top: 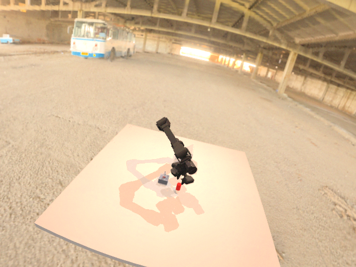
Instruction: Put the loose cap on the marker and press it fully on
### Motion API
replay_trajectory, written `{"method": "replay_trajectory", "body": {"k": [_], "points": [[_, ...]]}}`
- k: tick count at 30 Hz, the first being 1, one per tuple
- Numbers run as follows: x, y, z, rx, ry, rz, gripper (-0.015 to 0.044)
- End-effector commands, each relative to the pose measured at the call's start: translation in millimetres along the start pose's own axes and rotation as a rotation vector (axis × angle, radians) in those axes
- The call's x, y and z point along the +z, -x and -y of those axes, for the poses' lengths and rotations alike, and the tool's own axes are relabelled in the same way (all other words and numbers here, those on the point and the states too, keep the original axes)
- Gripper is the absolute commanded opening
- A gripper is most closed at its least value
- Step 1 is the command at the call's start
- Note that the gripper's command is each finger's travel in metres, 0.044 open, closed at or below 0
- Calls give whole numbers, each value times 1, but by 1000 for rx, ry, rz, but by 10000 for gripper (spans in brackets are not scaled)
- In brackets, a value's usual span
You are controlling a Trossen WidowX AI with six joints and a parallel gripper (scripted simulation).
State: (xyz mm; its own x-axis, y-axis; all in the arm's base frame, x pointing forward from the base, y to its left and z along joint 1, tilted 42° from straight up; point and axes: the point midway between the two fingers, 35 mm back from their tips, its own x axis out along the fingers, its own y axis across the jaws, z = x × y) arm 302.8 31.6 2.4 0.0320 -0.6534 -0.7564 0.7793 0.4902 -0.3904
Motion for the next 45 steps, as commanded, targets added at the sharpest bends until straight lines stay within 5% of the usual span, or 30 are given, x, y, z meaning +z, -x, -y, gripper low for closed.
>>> {"method": "replay_trajectory", "body": {"k": [1,33,37,45], "points": [[0,-6,0,0,4,5,249],[0,-54,-1,-1,4,7,249],[0,-54,-1,-1,4,7,144],[0,-54,-1,-1,4,7,90]]}}
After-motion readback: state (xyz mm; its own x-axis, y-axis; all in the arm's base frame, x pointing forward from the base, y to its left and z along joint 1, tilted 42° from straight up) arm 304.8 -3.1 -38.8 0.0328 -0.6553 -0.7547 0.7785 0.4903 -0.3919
